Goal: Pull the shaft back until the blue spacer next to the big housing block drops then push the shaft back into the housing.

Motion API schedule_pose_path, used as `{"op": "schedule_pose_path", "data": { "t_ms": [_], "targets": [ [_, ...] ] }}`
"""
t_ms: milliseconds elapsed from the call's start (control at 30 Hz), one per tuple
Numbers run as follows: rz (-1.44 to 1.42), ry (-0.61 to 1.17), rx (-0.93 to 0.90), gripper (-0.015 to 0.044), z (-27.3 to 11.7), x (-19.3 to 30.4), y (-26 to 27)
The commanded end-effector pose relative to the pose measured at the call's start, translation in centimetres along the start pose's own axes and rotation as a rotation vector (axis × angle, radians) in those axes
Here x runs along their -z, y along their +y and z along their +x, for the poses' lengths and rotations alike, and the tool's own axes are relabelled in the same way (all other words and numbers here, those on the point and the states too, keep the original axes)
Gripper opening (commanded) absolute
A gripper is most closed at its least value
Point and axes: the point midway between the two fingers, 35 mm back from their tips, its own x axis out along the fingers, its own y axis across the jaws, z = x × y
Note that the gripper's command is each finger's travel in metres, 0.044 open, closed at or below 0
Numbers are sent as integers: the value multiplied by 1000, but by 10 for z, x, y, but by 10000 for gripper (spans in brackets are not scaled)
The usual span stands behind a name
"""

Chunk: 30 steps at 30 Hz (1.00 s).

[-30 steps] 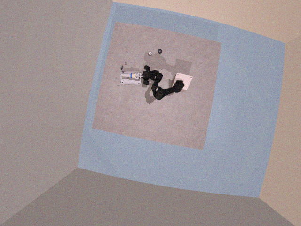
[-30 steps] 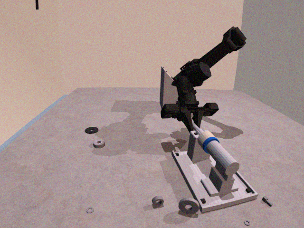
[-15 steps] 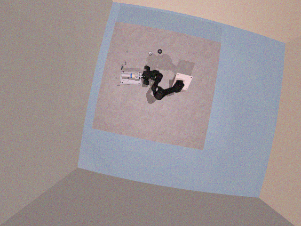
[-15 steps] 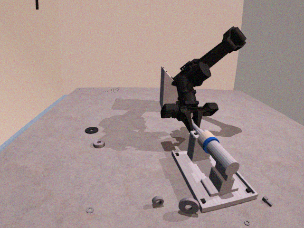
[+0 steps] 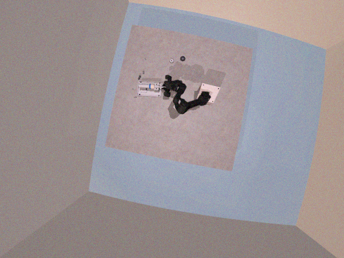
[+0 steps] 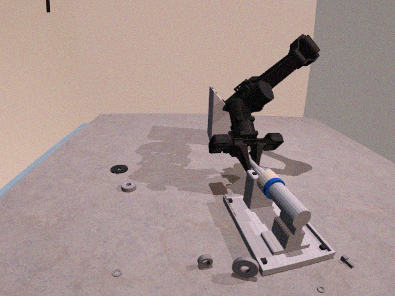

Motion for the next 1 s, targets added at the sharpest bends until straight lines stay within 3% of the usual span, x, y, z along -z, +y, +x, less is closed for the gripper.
{"op": "schedule_pose_path", "data": {
  "t_ms": [0,967],
  "targets": [
    [-1,-2,0,0,-1,-2,0],
    [-1,-2,0,0,-3,-4,0]
  ]
}}
